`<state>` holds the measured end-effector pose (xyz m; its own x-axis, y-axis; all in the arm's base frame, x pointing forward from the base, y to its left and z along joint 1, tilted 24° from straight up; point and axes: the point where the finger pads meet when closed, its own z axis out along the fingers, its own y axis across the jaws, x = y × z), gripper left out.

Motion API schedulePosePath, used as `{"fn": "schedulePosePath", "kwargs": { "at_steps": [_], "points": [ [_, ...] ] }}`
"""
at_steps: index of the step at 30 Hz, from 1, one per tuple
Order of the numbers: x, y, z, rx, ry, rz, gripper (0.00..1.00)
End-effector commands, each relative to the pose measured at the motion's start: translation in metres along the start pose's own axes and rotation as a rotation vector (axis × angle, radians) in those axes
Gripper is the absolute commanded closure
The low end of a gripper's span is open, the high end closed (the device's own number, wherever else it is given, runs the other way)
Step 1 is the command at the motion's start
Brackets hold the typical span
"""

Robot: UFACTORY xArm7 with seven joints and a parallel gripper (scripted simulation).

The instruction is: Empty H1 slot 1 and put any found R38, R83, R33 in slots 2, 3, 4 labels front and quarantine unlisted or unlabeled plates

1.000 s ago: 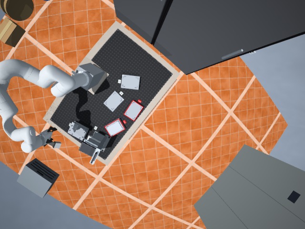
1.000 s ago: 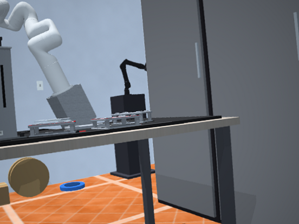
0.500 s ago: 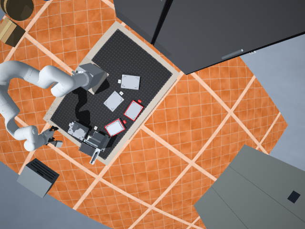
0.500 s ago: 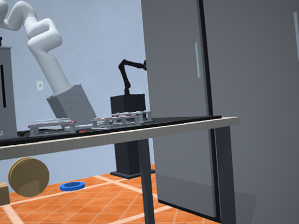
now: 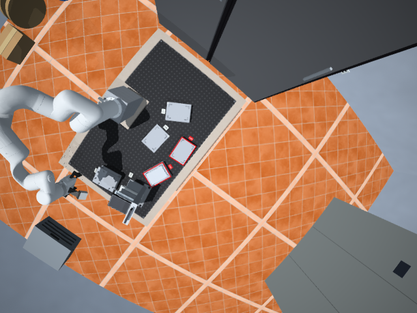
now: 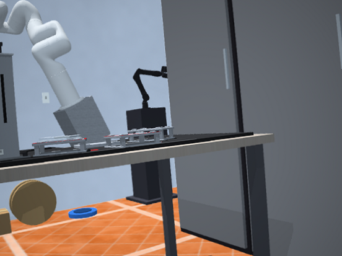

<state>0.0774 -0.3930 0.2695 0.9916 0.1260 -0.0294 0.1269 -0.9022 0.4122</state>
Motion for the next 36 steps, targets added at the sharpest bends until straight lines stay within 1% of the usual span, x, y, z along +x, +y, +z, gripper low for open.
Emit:
{"fn": "schedulePosePath", "kwargs": {
  "at_steps": [1,17,19,34,36],
  "points": [
    [0.0,0.001,0.006,-0.003,0.001,0.0,0.0],
    [0.0,0.002,0.032,-0.003,0.001,0.0,0.0],
    [0.0,0.002,0.032,-0.003,0.001,0.0,0.0],
    [0.0,0.002,0.057,-0.003,0.001,0.0,0.0],
    [0.0,0.002,0.057,-0.003,0.001,0.0,0.0]
  ]
}}
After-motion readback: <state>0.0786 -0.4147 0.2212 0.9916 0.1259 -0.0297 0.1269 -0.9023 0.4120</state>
